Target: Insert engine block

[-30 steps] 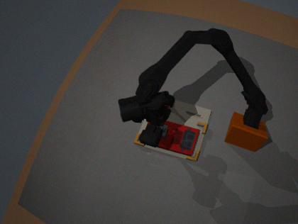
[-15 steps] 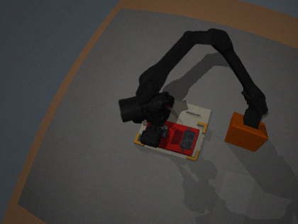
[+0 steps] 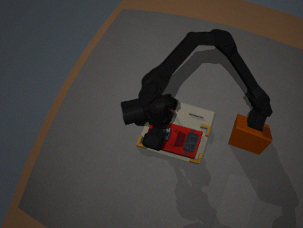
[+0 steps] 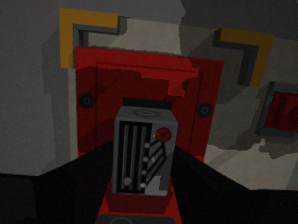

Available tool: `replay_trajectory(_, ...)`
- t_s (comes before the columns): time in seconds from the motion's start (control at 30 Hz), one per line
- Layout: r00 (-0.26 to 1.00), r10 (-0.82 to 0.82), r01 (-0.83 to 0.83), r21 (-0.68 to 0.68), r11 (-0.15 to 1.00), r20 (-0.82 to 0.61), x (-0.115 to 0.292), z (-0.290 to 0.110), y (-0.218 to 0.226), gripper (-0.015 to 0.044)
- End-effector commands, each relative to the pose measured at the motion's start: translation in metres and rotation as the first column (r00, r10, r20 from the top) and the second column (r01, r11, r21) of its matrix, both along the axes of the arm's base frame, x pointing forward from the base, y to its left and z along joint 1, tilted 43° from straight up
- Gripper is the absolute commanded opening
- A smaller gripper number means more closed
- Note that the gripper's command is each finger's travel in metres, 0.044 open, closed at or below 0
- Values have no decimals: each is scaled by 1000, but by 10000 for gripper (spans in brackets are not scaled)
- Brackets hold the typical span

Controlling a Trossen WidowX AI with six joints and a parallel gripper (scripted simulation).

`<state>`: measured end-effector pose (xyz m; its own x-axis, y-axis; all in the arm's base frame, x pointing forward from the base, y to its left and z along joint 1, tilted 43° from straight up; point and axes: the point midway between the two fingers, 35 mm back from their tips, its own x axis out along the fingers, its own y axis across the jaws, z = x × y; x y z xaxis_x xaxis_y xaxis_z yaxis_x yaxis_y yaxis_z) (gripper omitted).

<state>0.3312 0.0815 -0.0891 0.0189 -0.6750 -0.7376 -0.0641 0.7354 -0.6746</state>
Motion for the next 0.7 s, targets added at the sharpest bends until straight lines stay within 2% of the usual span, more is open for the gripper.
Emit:
replay_trajectory(0.0, 1000, 6, -6, -3, 1000, -1, 0, -1, -1, 159)
replay_trajectory(0.67, 1000, 8, -8, -3, 1000, -3, 0, -4, -4, 159)
